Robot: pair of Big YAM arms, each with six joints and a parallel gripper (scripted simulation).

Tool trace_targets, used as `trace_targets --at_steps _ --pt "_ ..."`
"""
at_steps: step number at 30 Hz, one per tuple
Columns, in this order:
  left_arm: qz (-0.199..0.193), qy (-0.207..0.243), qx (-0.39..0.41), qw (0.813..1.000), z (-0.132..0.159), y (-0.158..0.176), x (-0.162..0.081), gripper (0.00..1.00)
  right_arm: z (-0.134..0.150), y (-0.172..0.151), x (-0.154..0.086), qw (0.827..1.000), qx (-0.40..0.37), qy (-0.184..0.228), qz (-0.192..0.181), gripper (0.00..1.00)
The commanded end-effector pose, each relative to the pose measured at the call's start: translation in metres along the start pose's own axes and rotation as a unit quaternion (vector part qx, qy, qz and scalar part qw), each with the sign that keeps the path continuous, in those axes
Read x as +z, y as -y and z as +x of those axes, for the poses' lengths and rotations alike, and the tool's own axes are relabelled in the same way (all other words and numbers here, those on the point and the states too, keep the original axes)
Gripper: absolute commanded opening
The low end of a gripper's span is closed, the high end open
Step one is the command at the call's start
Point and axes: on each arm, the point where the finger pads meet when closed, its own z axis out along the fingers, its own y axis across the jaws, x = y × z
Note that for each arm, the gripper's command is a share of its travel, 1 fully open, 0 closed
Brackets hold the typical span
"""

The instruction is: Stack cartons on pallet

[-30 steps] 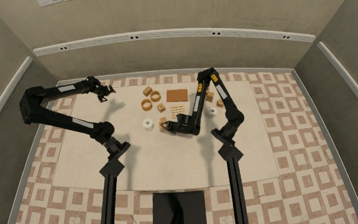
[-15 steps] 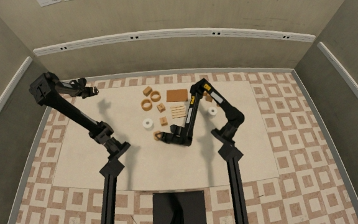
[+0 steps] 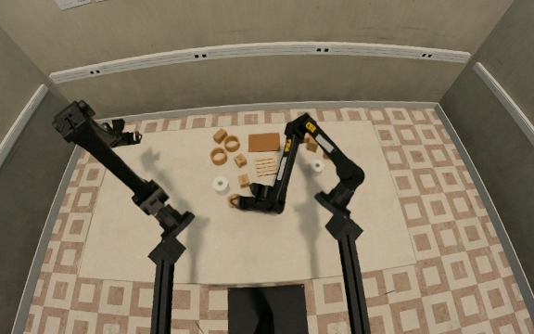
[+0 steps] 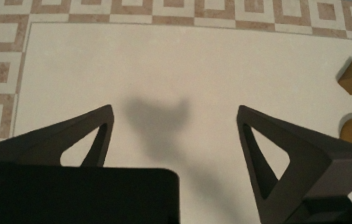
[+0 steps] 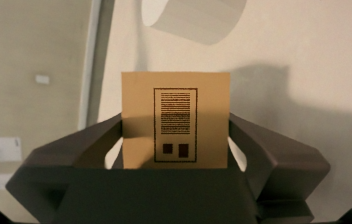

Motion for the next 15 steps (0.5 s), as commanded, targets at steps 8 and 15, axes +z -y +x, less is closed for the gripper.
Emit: trace_targets --at_steps 8,15 --pt "-0.011 0.022 0.018 1.0 -0.0217 -0.0184 0.0097 1.0 0.0021 -0.0199 -0.0103 0.965 -0.234 -0.11 0.034 0.5" --pt "-0.011 0.022 0.018 1.0 -0.0217 -0.0184 0.0097 1.0 -0.0023 -0.0188 -0.0037 0.907 -0.374 -0.173 0.085 0.5"
